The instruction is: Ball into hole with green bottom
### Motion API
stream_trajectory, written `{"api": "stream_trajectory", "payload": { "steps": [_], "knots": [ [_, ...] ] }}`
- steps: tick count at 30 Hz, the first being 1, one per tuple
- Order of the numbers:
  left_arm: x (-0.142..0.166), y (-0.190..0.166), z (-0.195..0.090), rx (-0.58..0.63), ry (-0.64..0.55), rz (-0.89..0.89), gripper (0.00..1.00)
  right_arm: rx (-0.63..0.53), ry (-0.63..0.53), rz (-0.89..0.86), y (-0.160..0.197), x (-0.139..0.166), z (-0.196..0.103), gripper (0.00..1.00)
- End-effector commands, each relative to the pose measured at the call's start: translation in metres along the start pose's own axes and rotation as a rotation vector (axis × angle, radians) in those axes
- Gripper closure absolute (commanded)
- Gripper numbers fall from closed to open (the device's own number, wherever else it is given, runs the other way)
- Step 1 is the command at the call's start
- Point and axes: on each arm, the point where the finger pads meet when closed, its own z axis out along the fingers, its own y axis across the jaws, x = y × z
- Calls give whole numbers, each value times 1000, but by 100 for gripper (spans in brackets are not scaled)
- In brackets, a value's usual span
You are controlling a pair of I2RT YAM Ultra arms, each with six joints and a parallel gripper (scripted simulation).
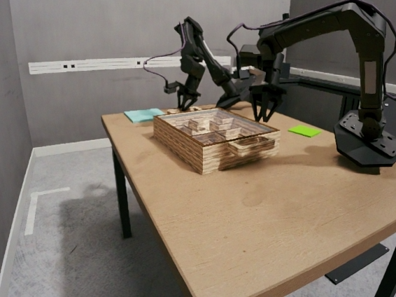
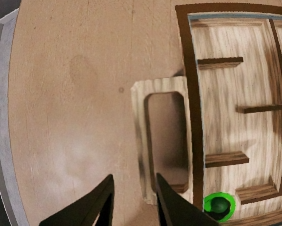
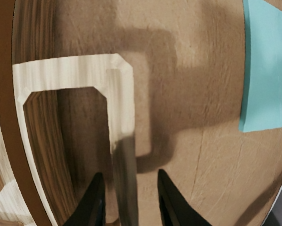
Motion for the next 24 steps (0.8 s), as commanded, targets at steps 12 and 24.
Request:
{"api": "stream_trajectory", "payload": {
  "steps": [12,24],
  "knots": [
    [-9,-3,-10,13,-32,-16,66,-11,-34,36,-2,-16,-45,66],
    [-9,-3,-10,13,-32,-16,66,-6,-25,20,1,-12,-64,66]
  ]
}}
